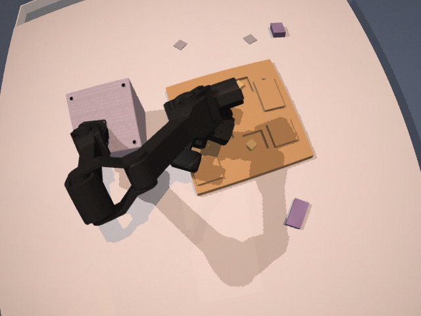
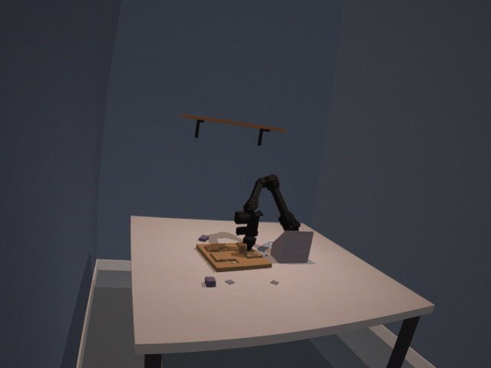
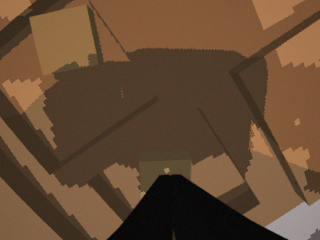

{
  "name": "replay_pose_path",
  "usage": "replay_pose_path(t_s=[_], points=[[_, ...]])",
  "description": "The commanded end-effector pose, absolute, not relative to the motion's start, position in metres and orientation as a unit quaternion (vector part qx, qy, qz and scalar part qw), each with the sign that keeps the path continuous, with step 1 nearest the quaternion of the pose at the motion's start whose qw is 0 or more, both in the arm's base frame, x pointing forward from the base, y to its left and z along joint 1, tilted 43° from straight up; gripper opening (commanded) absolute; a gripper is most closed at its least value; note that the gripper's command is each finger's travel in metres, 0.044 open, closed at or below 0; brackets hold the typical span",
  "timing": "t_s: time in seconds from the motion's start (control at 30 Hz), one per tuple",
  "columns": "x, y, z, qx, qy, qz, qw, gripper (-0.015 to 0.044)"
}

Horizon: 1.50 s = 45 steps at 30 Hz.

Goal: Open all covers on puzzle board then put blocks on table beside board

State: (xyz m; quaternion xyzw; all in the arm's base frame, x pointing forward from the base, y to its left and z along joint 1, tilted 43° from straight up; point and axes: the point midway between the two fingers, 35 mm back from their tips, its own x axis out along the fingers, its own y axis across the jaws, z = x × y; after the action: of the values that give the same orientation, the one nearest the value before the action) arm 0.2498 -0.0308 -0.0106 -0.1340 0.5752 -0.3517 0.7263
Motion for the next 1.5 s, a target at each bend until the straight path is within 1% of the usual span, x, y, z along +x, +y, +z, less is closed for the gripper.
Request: replay_pose_path(t_s=[0.0,1.47], points=[[0.2452,-0.0348,-0.0104,-0.143,0.579,-0.348,0.723,0.0000],[0.2473,-0.0307,-0.0080,-0.143,0.580,-0.345,0.724,0.0000]])
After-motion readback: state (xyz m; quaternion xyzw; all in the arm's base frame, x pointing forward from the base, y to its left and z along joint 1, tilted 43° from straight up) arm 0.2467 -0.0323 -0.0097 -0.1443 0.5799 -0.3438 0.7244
